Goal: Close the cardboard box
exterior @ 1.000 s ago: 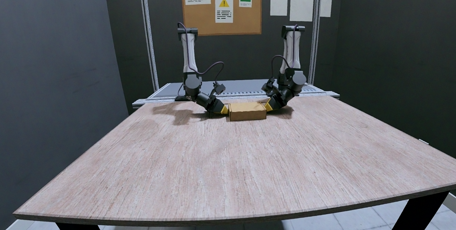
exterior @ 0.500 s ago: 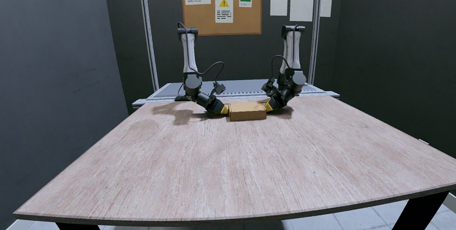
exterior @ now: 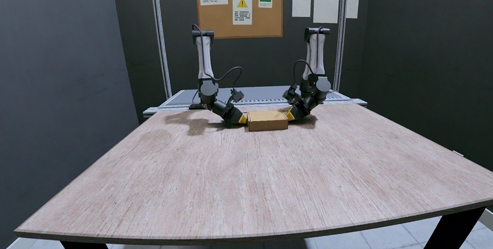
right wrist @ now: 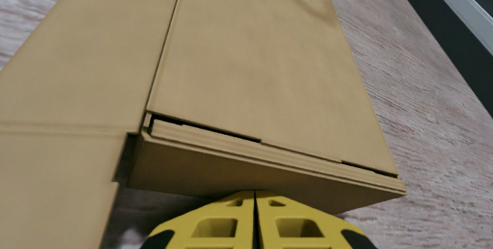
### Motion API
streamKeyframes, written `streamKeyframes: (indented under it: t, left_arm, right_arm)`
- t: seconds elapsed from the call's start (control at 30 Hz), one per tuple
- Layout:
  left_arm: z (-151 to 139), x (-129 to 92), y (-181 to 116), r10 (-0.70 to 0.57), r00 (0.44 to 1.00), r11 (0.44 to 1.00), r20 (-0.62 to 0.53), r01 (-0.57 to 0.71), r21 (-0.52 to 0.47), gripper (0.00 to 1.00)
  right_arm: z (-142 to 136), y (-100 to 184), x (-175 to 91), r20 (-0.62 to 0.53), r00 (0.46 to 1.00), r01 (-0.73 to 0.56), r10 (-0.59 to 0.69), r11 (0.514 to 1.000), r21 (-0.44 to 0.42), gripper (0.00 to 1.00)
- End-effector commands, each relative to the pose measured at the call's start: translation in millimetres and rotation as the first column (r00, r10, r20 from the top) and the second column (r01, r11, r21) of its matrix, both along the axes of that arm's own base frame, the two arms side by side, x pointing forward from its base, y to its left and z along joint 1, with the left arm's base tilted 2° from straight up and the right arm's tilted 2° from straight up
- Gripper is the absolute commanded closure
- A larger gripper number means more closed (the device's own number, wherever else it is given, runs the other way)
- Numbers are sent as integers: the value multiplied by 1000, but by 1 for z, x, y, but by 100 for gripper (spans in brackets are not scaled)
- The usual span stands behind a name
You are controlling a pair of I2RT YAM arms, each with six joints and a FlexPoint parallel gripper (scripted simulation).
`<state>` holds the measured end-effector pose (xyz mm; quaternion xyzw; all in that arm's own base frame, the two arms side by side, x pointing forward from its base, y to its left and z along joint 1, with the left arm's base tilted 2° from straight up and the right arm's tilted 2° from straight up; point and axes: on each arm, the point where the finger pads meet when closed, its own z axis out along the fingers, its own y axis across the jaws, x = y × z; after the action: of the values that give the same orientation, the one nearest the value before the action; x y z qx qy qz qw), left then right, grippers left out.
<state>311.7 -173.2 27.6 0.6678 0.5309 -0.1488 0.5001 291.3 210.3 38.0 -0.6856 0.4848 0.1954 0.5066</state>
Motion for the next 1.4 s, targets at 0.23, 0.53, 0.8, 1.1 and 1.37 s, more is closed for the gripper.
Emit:
streamKeyframes:
  t: [0.23,0.53,0.8,1.1,1.37]
  left_arm:
    - [-3,1,-8,-17,1000,1000,7,17,5,100]
    - [-2,1,-8,-17,1000,1000,4,17,5,100]
    - [17,3,-11,-28,999,1000,35,28,-12,100]
    - [22,2,-11,-29,999,1000,34,29,-11,100]
    - [32,3,-12,-28,999,1000,36,29,-12,100]
  right_arm:
    - [-4,7,-1,3,1000,-13,13,1000,-4,100]
    - [-3,7,0,6,1000,-13,13,1000,-4,100]
    - [19,10,3,42,999,-26,25,1000,17,100]
    - [22,10,1,33,999,-25,24,1000,16,100]
    - [31,10,2,38,999,-26,25,1000,16,100]
